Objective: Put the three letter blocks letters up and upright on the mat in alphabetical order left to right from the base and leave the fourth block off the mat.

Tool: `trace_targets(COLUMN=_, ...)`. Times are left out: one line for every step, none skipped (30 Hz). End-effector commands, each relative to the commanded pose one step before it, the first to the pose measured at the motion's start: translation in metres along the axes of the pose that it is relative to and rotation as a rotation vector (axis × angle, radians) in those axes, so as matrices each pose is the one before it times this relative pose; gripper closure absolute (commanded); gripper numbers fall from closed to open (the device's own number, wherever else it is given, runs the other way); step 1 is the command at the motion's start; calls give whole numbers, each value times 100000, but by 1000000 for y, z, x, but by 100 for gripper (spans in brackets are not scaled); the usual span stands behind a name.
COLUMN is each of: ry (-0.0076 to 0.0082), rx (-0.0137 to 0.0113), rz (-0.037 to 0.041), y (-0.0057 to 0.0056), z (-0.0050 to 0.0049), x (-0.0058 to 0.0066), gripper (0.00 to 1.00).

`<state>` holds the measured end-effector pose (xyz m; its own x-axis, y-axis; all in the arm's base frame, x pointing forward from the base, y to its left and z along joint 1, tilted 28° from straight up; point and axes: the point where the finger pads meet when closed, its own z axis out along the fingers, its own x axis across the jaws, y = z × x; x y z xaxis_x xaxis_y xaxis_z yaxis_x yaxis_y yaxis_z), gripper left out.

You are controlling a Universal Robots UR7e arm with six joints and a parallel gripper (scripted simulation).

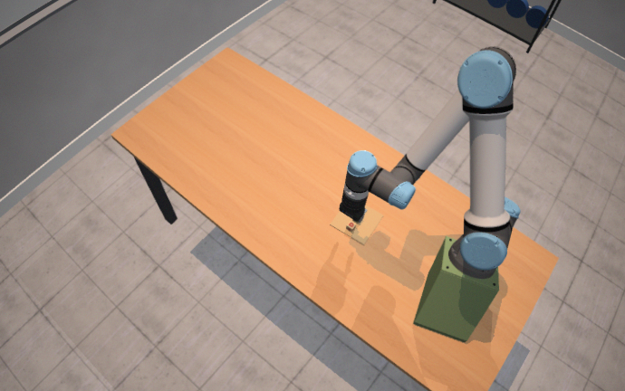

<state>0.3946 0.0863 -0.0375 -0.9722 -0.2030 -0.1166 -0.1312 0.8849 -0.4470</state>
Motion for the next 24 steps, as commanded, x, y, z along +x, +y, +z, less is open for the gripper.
trace_targets(ry=-171, rx=38, rz=92, y=-71, z=-499, x=-872, gripper=0)
trace_targets(ry=0, rx=0, rz=0, y=0, z=0, x=0, gripper=0)
trace_targets(ry=-8, rx=-2, rz=131, y=-149, z=1, x=-185, gripper=0)
trace_targets(ry=-22, rx=-5, rz=342, y=-388, z=3, x=-481, gripper=0)
trace_targets(ry=-40, rx=-9, rz=554, y=-722, z=6, x=-919, gripper=0)
trace_targets(ry=-42, rx=-16, rz=826, y=-999, z=18, x=-1200, gripper=0)
trace_targets(ry=1, rx=-32, rz=1008, y=-898, z=22, x=-861, gripper=0)
trace_targets(ry=-21, rx=-43, rz=1352, y=-1197, z=6, x=-1212, gripper=0)
trace_targets(ry=-26, rx=-54, rz=1714, y=-1505, z=6, x=-1552, gripper=0)
trace_targets(ry=-25, rx=-65, rz=2090, y=-1808, z=31, x=-1899, gripper=0)
trace_targets(ry=23, rx=-43, rz=2451, y=-2095, z=243, x=-2136, gripper=0)
trace_targets(ry=26, rx=-46, rz=2840, y=-2393, z=278, x=-2521, gripper=0)
trace_targets(ry=29, rx=-49, rz=3227, y=-2668, z=311, x=-2924, gripper=0)
trace_targets(ry=19, rx=-31, rz=2141, y=-1725, z=203, x=-1987, gripper=0)
trace_targets(ry=15, rx=-24, rz=1739, y=-1377, z=163, x=-1639, gripper=0)
trace_targets(ry=17, rx=-27, rz=2022, y=-1580, z=187, x=-1928, gripper=0)
trace_targets(ry=18, rx=-27, rz=2172, y=-1670, z=199, x=-2098, gripper=0)
trace_targets(ry=0, rx=0, rz=0, y=0, z=0, x=0, gripper=0)
trace_targets(ry=0, rx=0, rz=0, y=0, z=0, x=0, gripper=0)
trace_targets(ry=38, rx=-54, rz=4649, y=-3528, z=418, x=-4546, gripper=0)
trace_targets(ry=28, rx=-38, rz=3642, y=-2646, z=319, x=-3670, gripper=0)
trace_targets(ry=12, rx=-16, rz=1668, y=-1165, z=143, x=-1720, gripper=0)
trace_targets(ry=13, rx=-17, rz=1890, y=-1298, z=161, x=-1966, gripper=0)
trace_targets(ry=13, rx=-18, rz=2022, y=-1363, z=170, x=-2126, gripper=0)
